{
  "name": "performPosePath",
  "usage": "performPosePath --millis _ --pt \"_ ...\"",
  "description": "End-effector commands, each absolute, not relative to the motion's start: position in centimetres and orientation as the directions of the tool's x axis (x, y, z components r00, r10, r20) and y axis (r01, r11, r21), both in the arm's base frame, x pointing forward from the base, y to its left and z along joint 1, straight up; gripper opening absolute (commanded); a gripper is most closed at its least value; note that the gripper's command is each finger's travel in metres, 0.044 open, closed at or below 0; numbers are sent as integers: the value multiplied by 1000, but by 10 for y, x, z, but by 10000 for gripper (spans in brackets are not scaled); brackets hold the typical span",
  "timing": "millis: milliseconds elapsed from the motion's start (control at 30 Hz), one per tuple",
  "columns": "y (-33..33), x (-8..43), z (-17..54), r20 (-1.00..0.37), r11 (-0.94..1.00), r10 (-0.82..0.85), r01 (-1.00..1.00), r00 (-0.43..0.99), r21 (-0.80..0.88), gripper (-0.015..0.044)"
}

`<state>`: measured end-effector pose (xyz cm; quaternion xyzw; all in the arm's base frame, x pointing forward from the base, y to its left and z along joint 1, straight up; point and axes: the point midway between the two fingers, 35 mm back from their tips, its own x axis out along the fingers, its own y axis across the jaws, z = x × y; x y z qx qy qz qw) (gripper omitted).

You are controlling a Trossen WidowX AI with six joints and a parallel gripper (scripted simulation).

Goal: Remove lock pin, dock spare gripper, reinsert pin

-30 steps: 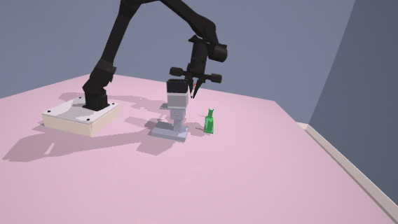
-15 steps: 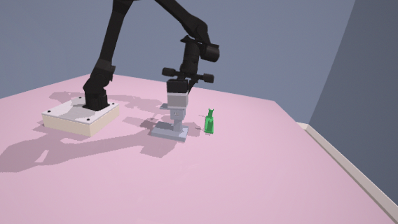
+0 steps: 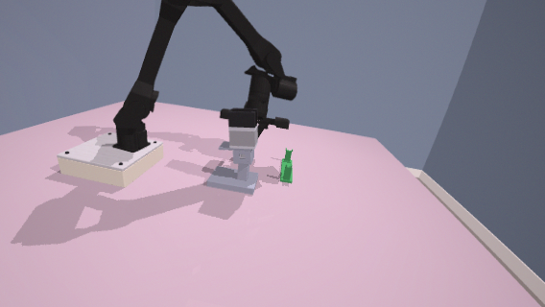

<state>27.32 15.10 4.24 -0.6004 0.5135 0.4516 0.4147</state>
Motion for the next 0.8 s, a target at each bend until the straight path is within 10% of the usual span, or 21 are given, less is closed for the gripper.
performPosePath --millis 0,767 --pt "148 273 40 -969 -124 -240 -992 61 -32 0" --pt "134 275 42 -969 -124 -239 -992 69 -40 0"
